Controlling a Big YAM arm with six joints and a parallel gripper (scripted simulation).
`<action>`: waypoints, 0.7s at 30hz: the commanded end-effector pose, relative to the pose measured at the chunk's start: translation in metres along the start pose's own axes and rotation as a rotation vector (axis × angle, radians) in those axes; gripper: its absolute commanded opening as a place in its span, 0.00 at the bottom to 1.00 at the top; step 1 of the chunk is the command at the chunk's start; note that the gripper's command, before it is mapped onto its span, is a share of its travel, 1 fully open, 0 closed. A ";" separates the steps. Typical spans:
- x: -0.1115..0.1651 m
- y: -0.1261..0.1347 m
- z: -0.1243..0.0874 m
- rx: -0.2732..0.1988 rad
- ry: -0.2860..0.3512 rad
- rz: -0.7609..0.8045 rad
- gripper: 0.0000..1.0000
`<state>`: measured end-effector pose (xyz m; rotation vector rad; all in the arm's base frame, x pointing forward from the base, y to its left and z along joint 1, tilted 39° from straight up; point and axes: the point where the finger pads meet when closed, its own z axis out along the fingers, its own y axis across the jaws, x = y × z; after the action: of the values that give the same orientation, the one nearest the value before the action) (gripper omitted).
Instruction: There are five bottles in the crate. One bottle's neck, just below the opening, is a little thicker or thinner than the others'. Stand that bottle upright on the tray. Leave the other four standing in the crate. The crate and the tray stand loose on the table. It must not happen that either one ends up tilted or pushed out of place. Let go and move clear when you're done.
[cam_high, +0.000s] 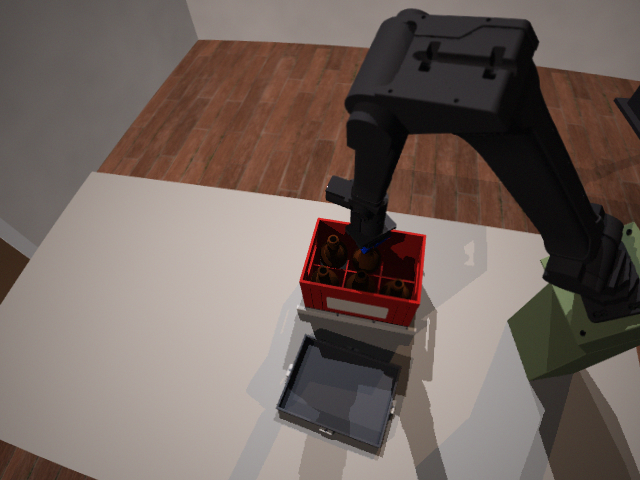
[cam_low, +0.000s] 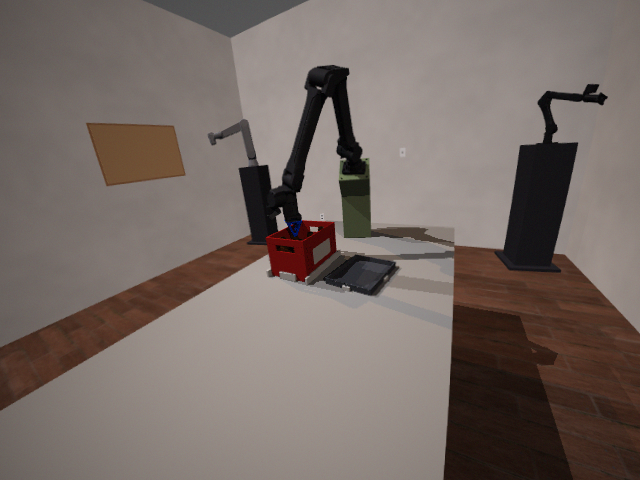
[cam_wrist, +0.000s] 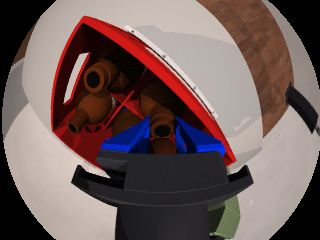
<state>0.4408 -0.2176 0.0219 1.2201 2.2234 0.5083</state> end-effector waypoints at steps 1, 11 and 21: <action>-0.008 0.007 0.003 -0.010 -0.013 -0.003 0.00; -0.008 0.007 0.003 -0.010 -0.012 -0.003 0.61; -0.008 0.007 0.003 -0.010 -0.012 -0.003 0.61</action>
<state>0.4410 -0.2177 0.0221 1.2198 2.2231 0.5083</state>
